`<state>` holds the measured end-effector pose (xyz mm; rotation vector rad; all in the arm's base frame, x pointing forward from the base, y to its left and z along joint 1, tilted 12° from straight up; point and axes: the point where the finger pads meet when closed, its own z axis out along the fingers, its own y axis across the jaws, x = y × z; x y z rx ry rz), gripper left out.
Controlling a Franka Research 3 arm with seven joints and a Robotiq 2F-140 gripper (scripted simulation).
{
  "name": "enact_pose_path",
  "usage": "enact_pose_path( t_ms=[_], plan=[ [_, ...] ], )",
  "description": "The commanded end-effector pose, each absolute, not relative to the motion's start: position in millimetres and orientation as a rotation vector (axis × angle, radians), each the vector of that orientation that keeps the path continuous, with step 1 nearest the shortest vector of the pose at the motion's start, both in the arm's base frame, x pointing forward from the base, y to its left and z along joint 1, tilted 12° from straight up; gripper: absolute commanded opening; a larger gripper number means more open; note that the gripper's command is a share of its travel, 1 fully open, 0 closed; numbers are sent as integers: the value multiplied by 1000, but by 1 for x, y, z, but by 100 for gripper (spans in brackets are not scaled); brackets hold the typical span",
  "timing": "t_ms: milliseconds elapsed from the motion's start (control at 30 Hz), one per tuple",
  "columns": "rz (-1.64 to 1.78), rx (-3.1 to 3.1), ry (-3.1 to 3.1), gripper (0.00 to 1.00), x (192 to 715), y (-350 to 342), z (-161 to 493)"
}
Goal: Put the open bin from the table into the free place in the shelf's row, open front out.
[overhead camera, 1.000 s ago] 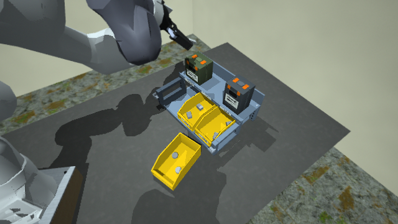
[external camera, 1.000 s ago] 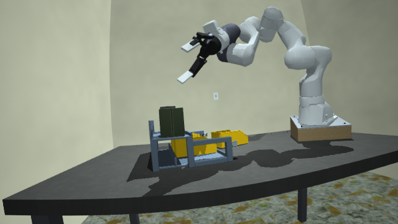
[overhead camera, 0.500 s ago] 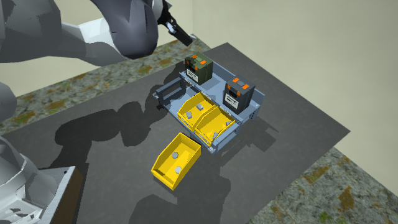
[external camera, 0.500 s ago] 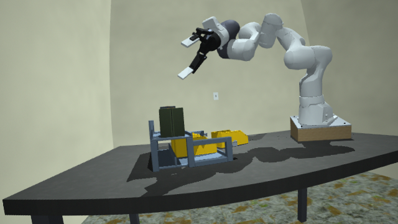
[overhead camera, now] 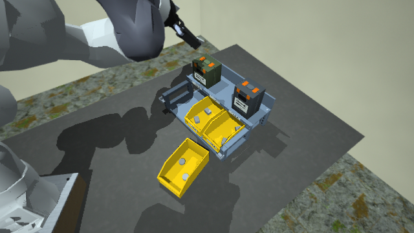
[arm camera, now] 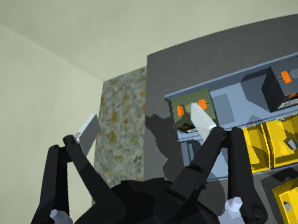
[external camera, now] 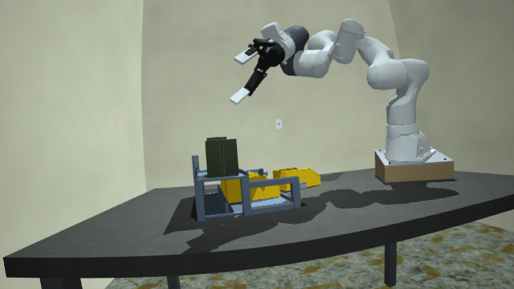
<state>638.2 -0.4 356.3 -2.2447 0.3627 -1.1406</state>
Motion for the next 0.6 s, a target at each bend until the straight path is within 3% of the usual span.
enact_pose_path(
  t_ms=[0,567],
  plan=[
    [-1144,-2254,347,100,639,1,357],
    [-1131,-2275,344,100,634,-7,354]
  ],
)
